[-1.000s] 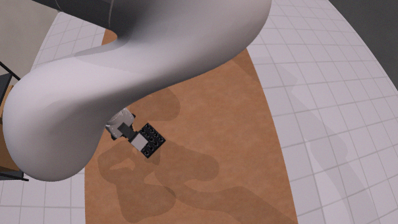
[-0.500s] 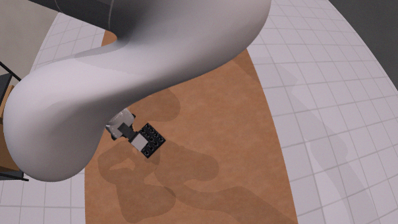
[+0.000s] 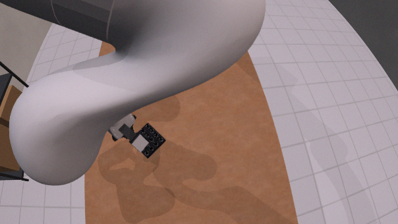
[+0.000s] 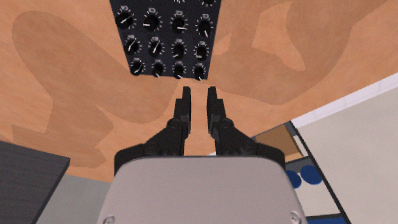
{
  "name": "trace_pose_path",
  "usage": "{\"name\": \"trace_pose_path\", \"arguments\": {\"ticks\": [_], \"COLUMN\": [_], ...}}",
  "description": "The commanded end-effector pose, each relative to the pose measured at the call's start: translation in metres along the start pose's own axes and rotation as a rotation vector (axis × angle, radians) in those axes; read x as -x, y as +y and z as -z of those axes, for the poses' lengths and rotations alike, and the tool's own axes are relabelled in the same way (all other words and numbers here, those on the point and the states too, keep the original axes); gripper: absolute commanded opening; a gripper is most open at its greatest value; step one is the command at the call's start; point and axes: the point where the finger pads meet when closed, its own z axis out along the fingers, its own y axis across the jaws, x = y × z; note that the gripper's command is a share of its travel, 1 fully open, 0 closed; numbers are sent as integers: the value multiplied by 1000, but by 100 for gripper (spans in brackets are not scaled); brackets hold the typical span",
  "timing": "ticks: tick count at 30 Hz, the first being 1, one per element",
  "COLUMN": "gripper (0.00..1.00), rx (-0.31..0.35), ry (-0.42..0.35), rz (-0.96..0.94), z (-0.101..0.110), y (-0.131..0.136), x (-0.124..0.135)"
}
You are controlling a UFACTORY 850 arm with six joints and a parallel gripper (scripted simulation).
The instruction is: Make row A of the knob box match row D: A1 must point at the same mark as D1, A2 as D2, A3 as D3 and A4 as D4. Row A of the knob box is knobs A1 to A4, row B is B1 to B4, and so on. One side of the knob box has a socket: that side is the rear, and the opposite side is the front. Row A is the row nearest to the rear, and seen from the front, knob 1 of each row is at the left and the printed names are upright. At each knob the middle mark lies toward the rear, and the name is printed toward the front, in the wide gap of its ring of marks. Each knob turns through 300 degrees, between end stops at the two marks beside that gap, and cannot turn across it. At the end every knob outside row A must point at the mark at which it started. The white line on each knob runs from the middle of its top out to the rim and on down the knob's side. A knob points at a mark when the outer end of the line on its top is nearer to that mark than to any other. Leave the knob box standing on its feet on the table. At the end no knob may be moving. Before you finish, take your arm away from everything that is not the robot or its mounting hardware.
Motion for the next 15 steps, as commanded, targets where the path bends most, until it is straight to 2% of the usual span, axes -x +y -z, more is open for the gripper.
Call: {"name": "trace_pose_path", "arguments": {"ticks": [1, 15], "gripper": [19, 19], "rx": [1, 1], "ry": [0, 0], "rz": [0, 0], "z": [-6, -22], "y": [0, 1], "x": [0, 0]}}
